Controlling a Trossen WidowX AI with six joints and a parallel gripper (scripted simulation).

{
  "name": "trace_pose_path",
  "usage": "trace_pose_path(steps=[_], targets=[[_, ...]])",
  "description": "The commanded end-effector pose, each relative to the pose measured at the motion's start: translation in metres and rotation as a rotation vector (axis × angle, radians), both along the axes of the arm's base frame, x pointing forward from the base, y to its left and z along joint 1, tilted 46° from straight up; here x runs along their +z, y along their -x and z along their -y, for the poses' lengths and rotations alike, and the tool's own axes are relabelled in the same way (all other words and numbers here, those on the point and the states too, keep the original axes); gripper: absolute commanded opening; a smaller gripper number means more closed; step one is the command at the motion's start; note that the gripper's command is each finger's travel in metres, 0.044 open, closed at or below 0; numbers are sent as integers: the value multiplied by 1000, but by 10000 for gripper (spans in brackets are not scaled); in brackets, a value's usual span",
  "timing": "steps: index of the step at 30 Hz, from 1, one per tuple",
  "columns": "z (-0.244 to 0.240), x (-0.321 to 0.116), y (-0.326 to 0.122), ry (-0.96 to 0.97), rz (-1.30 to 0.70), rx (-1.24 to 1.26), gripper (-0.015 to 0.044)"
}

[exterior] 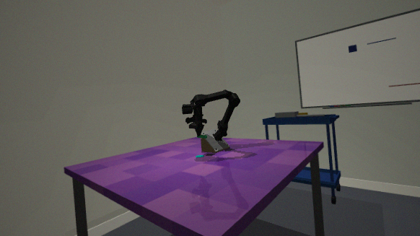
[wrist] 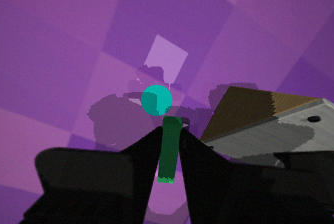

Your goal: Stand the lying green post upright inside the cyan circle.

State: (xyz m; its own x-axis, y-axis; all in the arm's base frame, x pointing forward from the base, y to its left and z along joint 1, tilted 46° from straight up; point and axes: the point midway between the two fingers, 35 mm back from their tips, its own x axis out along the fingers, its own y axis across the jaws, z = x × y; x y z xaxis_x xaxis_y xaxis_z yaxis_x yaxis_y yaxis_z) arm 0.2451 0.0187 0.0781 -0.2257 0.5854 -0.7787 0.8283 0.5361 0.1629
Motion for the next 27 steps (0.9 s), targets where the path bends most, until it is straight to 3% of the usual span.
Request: trace_pose_path(steps=[1, 27], targets=[[-2, -1, 4, 38, -6, 10, 23], [-6, -9, 14, 232, -11, 53, 23]])
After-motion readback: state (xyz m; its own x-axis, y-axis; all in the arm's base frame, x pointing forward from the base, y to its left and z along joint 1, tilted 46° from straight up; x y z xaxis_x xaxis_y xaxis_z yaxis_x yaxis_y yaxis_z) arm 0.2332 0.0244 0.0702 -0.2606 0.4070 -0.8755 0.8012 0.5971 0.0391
